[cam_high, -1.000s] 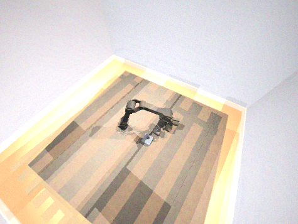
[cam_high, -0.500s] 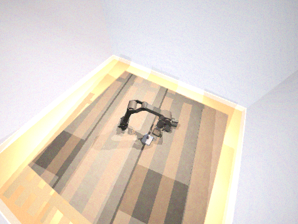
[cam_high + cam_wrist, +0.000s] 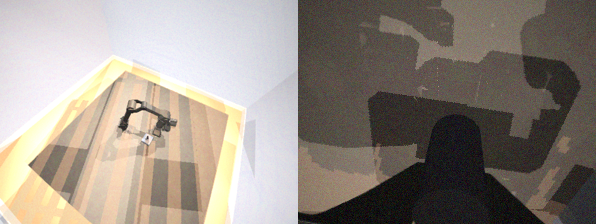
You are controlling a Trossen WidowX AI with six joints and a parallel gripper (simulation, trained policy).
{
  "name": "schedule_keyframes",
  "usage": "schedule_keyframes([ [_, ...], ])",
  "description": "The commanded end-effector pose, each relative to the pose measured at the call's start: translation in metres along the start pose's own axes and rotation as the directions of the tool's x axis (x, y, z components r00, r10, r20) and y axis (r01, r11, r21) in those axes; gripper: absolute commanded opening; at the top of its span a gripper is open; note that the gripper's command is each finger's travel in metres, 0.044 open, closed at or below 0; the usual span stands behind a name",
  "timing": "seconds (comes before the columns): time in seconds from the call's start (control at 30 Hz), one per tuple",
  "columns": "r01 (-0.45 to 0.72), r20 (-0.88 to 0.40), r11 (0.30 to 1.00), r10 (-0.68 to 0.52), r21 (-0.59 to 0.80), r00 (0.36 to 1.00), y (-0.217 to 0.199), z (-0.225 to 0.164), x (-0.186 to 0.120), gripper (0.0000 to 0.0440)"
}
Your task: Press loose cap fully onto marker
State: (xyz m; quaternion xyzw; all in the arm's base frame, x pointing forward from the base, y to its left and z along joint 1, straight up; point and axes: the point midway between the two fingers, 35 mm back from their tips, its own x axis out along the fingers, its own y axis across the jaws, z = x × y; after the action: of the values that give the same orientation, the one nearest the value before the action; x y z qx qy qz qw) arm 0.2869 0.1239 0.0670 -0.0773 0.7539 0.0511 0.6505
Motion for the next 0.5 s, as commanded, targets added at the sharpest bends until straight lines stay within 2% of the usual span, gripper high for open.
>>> schedule_keyframes([
  [0.0, 0.010, 0.022, 1.000, -0.010, -0.013, 1.000, -0.003, -0.001, -0.009, 0.0033],
  [0.47, 0.003, 0.105, 1.000, -0.001, -0.018, 0.994, -0.021, -0.001, -0.062, 0.0014],
])
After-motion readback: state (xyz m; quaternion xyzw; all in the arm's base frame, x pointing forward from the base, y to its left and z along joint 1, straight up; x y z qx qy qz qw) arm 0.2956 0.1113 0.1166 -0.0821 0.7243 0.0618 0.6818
